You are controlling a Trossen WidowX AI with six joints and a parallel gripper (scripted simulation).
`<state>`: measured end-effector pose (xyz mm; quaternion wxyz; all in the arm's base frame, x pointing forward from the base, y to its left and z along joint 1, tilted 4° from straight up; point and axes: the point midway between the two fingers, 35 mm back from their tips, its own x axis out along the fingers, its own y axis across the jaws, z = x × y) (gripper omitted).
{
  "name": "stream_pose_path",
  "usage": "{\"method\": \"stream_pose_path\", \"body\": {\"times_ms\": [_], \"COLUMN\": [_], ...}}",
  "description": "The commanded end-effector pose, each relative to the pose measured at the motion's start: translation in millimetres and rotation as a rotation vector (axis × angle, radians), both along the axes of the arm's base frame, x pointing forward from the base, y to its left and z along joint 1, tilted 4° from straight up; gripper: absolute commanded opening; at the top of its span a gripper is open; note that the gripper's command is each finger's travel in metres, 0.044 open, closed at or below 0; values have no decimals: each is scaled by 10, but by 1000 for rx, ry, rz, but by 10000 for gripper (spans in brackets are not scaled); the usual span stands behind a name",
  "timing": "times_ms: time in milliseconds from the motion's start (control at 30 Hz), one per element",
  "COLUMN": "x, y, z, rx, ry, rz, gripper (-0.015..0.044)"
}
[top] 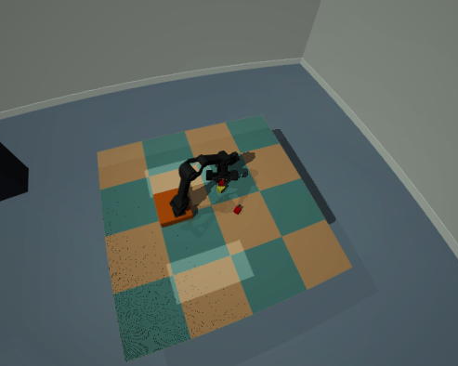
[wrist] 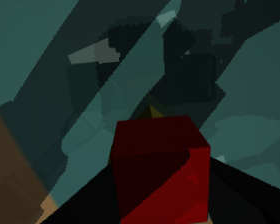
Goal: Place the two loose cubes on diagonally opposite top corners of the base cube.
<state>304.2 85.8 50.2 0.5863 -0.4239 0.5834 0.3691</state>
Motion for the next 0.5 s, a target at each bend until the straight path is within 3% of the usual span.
{"method": "stream_pose_path", "body": {"times_ms": [0,467], "x": [5,5], "y": [-3,-4], "z": [-25,-40], "rx": [0,-1], "ry": [-3,-3], "rz": [-4,-2], "gripper": [105,105]}}
